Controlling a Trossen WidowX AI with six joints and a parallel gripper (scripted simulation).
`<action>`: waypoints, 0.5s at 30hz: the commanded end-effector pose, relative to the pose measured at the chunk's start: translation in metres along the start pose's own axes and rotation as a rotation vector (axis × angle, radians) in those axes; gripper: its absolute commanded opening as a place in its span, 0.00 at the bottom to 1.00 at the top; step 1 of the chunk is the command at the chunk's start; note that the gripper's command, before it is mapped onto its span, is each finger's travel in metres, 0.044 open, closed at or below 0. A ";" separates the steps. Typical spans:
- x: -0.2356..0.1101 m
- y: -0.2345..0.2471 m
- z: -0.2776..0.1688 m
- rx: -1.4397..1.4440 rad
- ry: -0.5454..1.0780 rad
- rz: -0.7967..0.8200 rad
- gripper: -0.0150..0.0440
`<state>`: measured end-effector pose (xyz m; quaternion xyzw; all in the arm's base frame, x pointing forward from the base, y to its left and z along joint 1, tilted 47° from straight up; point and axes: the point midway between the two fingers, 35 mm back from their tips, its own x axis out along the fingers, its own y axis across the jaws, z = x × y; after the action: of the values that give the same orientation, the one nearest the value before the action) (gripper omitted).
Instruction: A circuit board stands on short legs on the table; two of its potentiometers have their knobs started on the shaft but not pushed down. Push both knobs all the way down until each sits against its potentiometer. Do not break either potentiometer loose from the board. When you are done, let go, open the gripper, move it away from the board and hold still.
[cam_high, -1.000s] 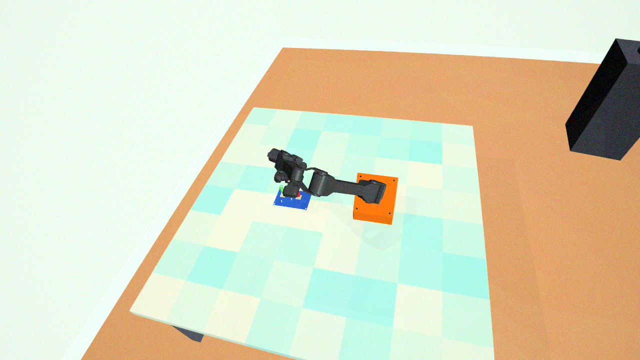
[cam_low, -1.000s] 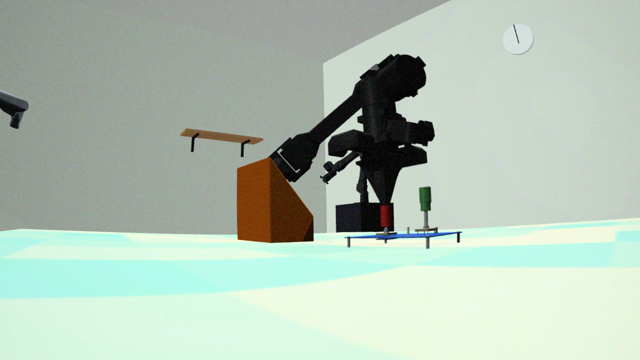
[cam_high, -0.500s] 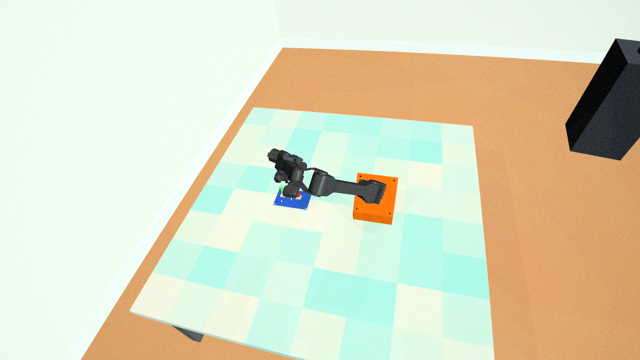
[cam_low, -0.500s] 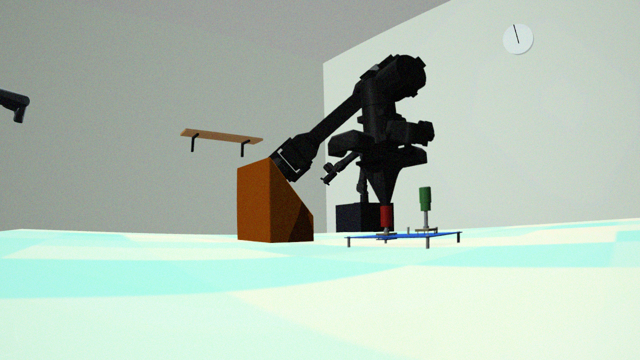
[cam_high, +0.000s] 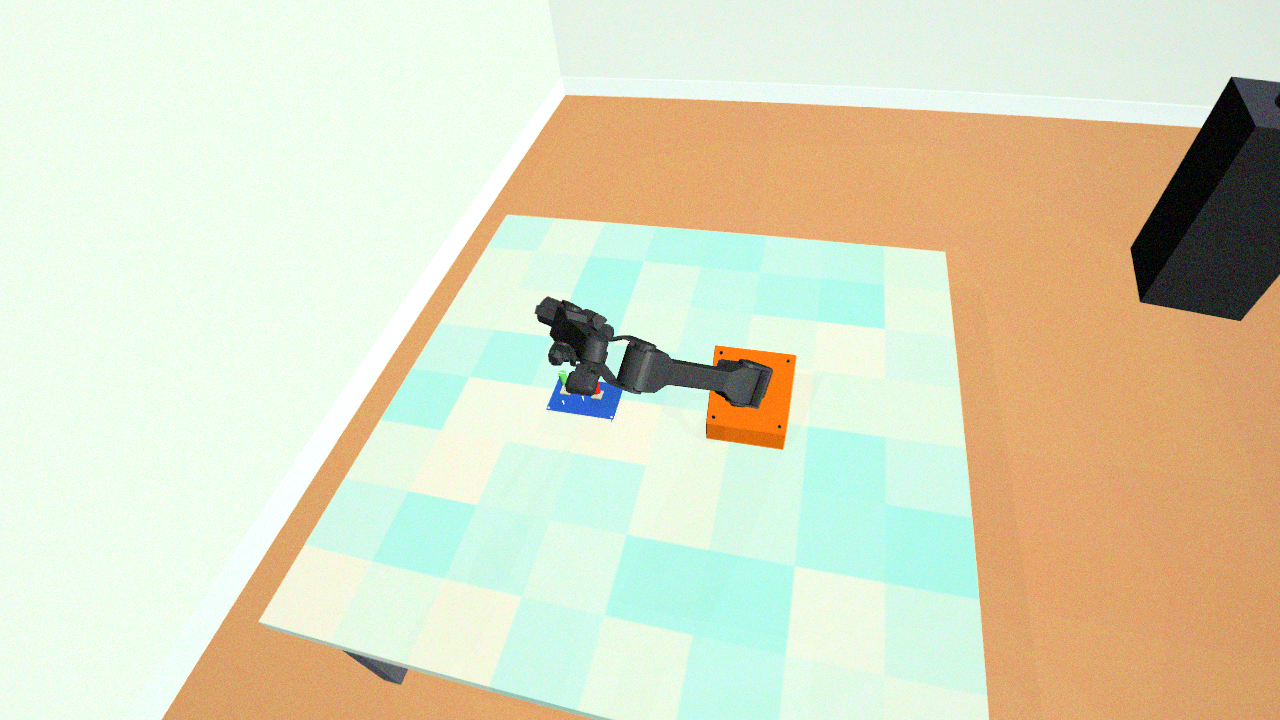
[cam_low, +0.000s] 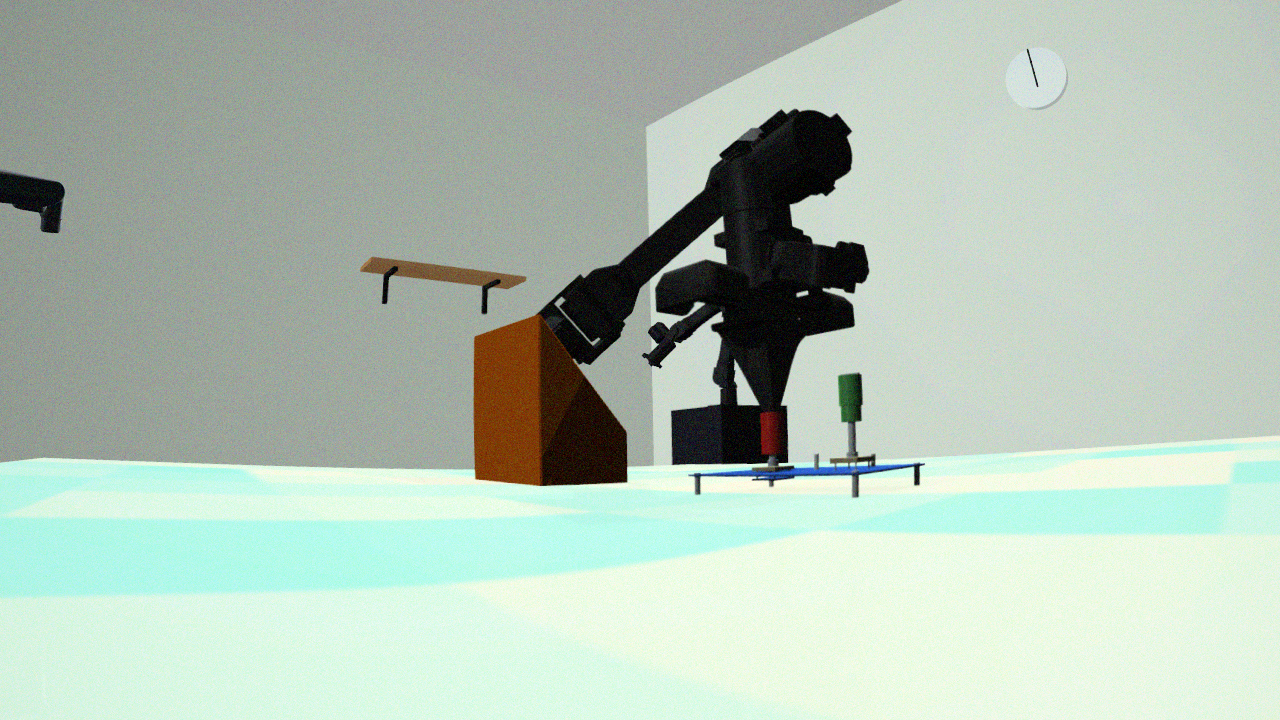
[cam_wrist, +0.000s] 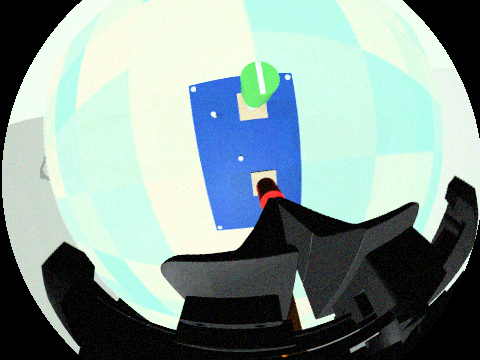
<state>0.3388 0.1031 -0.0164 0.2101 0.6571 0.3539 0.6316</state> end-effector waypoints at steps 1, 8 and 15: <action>0.016 0.004 0.002 -0.028 0.017 0.003 0.25; 0.018 0.004 0.002 -0.028 0.017 0.004 0.25; 0.018 0.004 0.002 -0.028 0.017 0.004 0.25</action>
<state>0.3386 0.1041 -0.0172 0.2106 0.6570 0.3532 0.6319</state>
